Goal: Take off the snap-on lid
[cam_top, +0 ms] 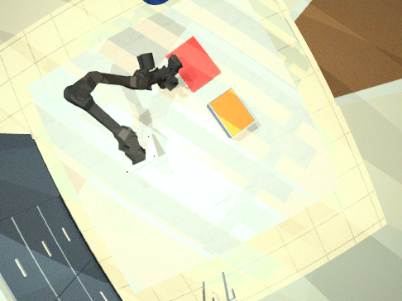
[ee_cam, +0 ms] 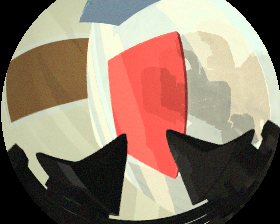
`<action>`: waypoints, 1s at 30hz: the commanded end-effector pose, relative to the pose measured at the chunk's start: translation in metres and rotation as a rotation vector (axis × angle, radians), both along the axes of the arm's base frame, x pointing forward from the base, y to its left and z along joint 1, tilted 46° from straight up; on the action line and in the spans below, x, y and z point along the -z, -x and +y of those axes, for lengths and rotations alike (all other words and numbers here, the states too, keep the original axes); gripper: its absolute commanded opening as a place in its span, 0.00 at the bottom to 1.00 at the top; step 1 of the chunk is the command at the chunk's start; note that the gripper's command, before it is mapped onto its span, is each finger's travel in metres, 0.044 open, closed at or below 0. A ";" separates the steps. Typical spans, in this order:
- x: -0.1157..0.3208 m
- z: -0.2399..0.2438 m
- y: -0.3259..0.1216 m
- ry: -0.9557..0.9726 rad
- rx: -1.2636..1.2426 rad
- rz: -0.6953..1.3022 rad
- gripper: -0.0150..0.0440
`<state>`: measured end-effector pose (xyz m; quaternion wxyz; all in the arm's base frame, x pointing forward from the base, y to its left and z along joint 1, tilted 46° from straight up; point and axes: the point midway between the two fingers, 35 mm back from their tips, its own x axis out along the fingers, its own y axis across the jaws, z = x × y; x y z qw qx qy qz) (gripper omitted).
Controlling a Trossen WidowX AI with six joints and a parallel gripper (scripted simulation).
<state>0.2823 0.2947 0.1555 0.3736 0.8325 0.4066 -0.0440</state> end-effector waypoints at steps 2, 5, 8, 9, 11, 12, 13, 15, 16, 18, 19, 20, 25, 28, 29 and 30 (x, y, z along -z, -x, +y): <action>-0.002 0.000 0.000 -0.007 0.000 0.001 0.72; 0.000 -0.001 0.004 -0.007 0.000 0.001 0.85; 0.001 -0.003 0.010 -0.007 0.000 0.001 0.99; 0.001 -0.003 0.012 -0.007 0.000 0.002 1.00; 0.001 -0.004 0.016 -0.007 0.000 0.002 1.00; 0.001 -0.005 0.018 -0.007 0.000 0.002 1.00; 0.002 -0.005 0.020 -0.007 0.000 0.002 1.00; 0.002 -0.006 0.024 -0.007 0.000 0.002 1.00; 0.002 -0.007 0.026 -0.007 0.000 0.002 1.00; 0.003 -0.008 0.030 -0.007 0.000 0.003 1.00; 0.003 -0.008 0.031 -0.007 0.000 0.003 1.00; 0.003 -0.009 0.033 -0.007 0.000 0.003 1.00; 0.004 -0.011 0.043 -0.007 0.000 0.004 1.00; 0.005 -0.012 0.049 -0.007 0.000 0.004 1.00; 0.005 -0.013 0.051 -0.007 0.000 0.004 1.00; 0.005 -0.013 0.053 -0.007 0.000 0.004 1.00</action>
